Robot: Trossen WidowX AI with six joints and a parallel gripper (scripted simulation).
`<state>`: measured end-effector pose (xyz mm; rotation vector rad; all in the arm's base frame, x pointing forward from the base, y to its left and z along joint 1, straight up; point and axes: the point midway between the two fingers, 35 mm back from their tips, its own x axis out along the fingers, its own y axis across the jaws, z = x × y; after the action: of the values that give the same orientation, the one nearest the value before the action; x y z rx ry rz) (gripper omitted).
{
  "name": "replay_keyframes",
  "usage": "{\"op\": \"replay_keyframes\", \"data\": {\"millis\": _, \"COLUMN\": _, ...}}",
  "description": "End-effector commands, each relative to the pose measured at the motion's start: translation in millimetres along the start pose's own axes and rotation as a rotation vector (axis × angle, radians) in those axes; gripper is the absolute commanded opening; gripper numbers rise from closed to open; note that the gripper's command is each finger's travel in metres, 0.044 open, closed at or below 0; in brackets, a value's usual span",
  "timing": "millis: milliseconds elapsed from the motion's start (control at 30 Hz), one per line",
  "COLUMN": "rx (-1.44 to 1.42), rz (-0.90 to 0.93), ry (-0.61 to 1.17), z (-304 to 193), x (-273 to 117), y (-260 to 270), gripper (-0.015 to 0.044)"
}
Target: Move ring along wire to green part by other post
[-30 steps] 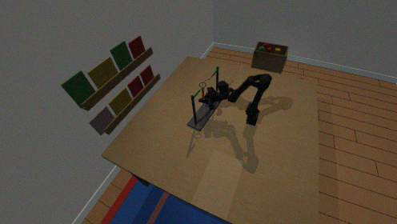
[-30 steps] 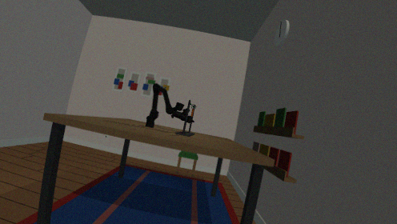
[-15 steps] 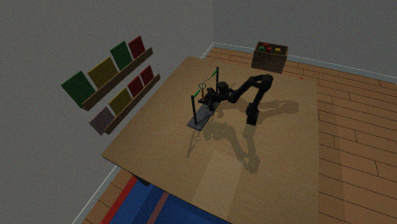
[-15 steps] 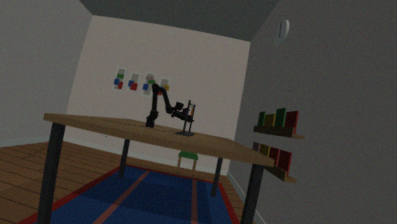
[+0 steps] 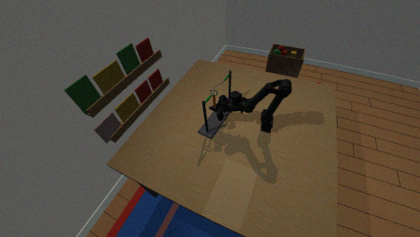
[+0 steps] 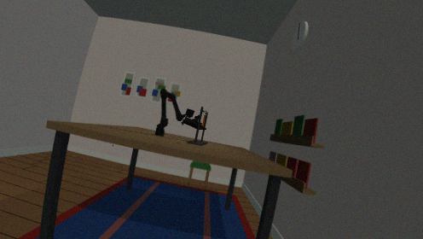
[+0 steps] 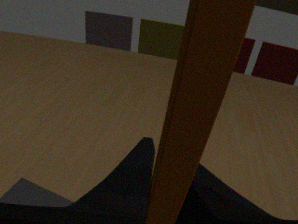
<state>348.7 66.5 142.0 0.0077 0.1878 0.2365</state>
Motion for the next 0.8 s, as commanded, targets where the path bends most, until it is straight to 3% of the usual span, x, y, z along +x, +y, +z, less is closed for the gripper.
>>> {"op": "replay_keyframes", "data": {"millis": 0, "rx": 0.009, "rz": -0.056, "ry": 0.002, "z": -0.7, "x": -0.6, "y": 1.7, "gripper": -0.015}}
{"op": "replay_keyframes", "data": {"millis": 767, "rx": 0.029, "rz": -0.226, "ry": 0.006, "z": 0.3, "x": 6.4, "y": 21.5, "gripper": -0.015}}
